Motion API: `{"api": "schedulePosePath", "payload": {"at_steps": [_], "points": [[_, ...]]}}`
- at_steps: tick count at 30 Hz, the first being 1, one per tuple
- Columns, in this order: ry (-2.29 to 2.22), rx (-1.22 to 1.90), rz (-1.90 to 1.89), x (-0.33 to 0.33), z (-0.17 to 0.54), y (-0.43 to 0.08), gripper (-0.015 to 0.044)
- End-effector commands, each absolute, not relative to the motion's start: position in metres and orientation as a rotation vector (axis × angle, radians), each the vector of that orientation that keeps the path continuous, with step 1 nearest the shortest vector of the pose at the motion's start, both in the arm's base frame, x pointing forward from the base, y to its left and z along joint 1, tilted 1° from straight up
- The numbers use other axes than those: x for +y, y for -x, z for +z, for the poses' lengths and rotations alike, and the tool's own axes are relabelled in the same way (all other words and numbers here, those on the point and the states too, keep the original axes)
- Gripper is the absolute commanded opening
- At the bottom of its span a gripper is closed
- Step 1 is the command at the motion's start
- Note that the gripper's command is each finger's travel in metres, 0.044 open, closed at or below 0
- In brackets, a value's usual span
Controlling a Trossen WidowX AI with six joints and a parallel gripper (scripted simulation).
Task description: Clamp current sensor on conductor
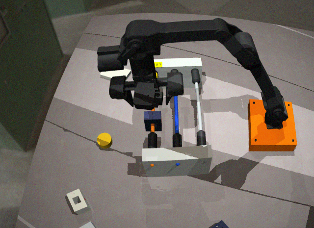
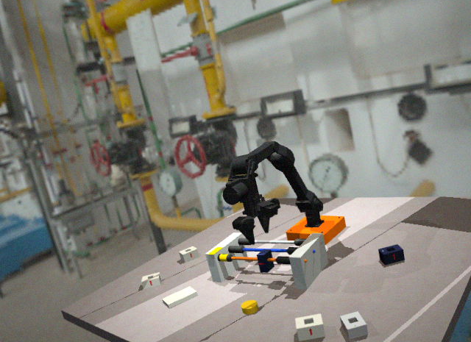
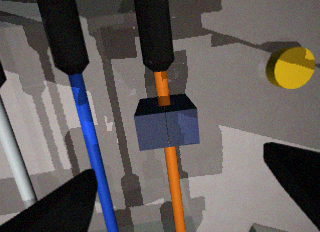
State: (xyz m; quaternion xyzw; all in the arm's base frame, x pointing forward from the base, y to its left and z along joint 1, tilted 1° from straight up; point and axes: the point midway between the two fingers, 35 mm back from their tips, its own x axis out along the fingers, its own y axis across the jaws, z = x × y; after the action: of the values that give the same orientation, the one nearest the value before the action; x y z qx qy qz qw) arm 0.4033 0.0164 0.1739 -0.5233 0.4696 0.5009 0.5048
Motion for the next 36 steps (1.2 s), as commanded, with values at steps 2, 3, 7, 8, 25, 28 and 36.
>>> {"api": "schedulePosePath", "payload": {"at_steps": [2,3,7,8,25,28,36], "points": [[1.261,1.13,1.21,0.017,0.175,-0.403,0.044],[1.261,1.13,1.21,0.017,0.175,-0.403,0.044],[1.261,1.13,1.21,0.017,0.175,-0.403,0.044],[1.261,1.13,1.21,0.017,0.175,-0.403,0.044],[0.969,1.021,1.23,-0.03,0.165,-0.383,0.044],[0.792,0.913,1.199,-0.058,0.164,-0.367,0.044],[0.456,0.58,0.984,-0.121,0.177,-0.327,0.044]]}}
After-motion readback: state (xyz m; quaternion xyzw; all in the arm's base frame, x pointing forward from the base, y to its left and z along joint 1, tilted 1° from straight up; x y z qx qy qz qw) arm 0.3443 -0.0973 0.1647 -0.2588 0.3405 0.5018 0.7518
